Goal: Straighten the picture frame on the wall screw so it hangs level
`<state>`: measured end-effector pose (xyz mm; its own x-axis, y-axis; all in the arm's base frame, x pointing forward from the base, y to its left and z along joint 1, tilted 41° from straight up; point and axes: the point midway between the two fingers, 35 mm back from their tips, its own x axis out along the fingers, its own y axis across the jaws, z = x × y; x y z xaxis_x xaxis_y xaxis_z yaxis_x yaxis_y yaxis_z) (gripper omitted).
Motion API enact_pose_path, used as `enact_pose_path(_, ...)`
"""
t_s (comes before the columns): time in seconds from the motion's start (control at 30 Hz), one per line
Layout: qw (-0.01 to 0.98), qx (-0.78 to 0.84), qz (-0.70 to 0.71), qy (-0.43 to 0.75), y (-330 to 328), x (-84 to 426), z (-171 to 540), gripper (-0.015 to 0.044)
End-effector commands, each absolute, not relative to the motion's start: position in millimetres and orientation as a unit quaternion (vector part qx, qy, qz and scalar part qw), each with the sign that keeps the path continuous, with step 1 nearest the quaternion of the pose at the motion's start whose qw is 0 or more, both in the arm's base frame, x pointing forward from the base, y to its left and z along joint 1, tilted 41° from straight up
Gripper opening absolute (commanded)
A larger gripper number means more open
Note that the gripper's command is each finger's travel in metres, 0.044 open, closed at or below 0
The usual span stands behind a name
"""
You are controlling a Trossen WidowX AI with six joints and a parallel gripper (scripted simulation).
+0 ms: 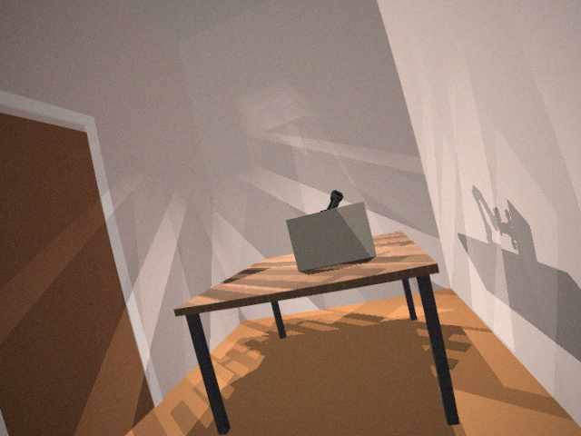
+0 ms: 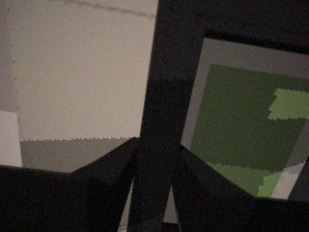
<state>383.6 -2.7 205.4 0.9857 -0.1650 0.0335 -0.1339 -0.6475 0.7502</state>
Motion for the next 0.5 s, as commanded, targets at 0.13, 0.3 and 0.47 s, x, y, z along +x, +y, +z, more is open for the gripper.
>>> enact_pose_path(0.13, 0.407, 0.91, -0.018, -0.082, -2.6, 383.6, 205.3, 0.0079)
enact_pose_path(0.3, 0.407, 0.91, -0.018, -0.082, -2.6, 383.6, 205.3, 0.021)
enact_pose_path(0.47, 0.407, 0.91, -0.018, -0.082, -2.6, 383.6, 205.3, 0.026)
